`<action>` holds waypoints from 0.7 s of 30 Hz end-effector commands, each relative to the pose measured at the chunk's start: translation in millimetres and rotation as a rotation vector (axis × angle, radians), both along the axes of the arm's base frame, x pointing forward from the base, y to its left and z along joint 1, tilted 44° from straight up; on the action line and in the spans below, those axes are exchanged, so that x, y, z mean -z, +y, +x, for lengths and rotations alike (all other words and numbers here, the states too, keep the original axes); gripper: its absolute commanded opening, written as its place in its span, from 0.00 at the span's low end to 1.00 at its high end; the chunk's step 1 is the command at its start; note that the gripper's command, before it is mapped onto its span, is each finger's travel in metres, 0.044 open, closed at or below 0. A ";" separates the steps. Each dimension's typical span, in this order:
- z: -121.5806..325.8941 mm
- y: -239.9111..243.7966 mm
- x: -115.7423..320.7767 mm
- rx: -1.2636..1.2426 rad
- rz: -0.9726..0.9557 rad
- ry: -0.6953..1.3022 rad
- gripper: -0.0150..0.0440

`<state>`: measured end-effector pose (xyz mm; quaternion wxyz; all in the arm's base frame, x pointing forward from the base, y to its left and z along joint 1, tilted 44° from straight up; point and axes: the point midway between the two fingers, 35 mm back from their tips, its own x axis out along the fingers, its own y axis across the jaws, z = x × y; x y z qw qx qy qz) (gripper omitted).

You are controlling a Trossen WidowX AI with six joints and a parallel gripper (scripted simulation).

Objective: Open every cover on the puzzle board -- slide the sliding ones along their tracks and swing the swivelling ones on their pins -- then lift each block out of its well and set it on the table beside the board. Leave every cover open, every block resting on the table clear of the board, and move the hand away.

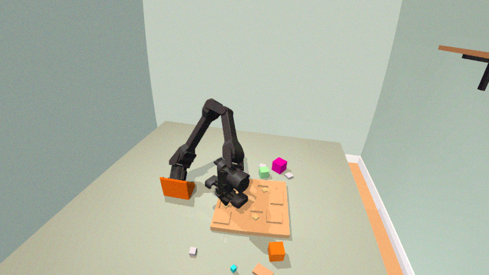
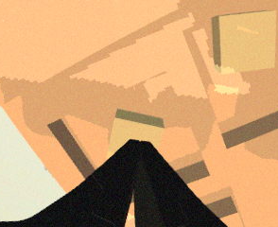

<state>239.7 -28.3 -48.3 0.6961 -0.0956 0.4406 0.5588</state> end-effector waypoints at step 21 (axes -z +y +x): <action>-0.2 -6.3 -11.5 -0.004 -0.001 0.005 0.25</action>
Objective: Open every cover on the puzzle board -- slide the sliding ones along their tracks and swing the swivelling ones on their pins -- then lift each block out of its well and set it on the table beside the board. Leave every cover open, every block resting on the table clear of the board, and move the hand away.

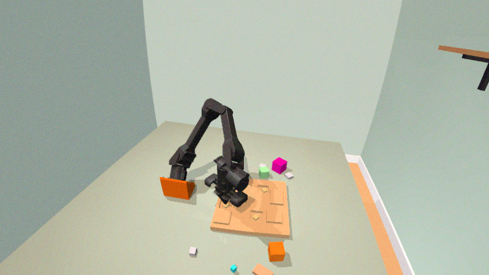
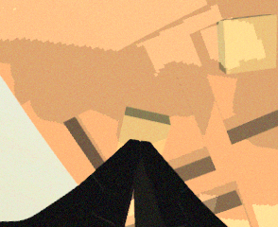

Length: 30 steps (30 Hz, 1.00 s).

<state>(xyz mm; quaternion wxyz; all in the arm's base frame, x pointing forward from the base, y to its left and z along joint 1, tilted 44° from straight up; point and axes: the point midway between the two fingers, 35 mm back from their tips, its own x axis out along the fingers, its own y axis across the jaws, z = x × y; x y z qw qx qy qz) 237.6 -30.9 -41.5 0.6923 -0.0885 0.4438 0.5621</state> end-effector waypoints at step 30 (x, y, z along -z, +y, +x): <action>2.1 -15.1 -17.3 -0.002 -0.011 -0.011 0.50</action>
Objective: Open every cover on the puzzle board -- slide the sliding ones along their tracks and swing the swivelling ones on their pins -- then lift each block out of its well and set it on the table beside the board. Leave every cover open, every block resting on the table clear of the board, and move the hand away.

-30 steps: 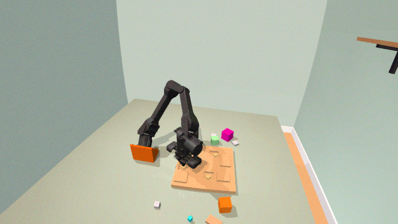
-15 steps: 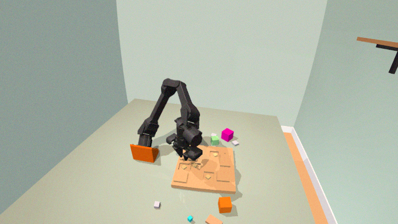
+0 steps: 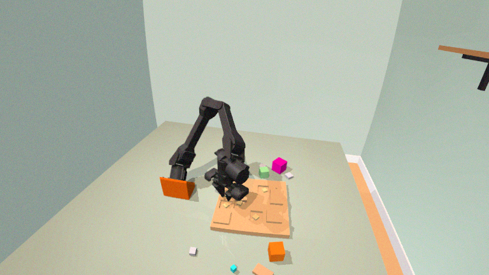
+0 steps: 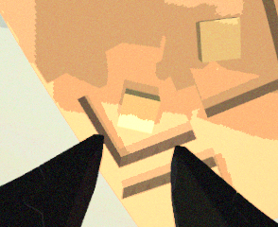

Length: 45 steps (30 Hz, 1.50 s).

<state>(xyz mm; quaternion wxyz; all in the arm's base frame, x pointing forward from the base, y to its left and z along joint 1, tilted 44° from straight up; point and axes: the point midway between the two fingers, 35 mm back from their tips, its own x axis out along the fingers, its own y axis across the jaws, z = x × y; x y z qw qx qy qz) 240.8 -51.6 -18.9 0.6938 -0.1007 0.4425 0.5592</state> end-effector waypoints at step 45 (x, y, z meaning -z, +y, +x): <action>-0.9 15.4 16.2 0.003 0.007 0.006 0.50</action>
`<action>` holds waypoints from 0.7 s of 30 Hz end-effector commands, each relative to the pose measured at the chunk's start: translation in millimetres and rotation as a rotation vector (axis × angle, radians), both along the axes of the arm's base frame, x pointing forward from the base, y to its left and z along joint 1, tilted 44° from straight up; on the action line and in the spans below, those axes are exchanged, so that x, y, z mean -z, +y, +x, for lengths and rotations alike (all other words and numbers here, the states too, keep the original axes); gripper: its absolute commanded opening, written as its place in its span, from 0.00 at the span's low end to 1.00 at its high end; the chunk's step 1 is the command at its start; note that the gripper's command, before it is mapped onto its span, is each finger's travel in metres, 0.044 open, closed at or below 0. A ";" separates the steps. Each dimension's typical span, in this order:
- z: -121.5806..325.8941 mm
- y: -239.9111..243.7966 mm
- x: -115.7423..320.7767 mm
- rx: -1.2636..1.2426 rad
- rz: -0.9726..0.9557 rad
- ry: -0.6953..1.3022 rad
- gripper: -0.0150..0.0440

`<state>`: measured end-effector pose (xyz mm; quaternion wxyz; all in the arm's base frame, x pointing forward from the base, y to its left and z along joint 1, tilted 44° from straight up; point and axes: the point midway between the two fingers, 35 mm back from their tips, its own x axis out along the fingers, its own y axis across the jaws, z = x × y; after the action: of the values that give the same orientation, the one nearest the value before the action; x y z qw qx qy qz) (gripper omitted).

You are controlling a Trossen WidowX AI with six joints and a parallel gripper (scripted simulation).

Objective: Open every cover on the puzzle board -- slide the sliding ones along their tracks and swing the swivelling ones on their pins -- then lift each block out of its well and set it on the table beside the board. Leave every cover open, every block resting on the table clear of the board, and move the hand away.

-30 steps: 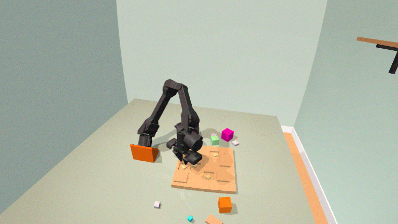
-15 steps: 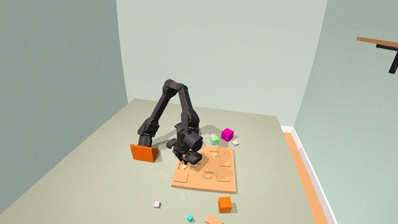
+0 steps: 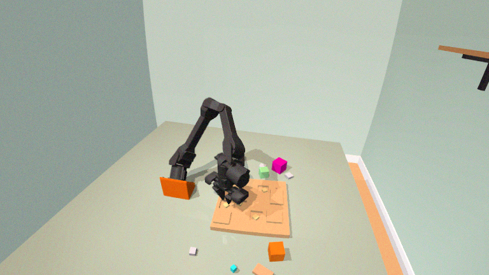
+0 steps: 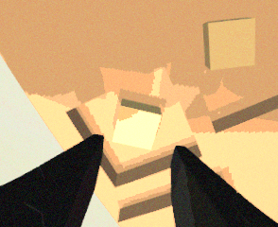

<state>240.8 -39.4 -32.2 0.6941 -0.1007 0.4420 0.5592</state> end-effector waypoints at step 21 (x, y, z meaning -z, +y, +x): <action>-1.2 12.6 12.2 0.003 0.008 0.007 0.50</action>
<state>240.1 -29.0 -42.2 0.6936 -0.0996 0.4420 0.5600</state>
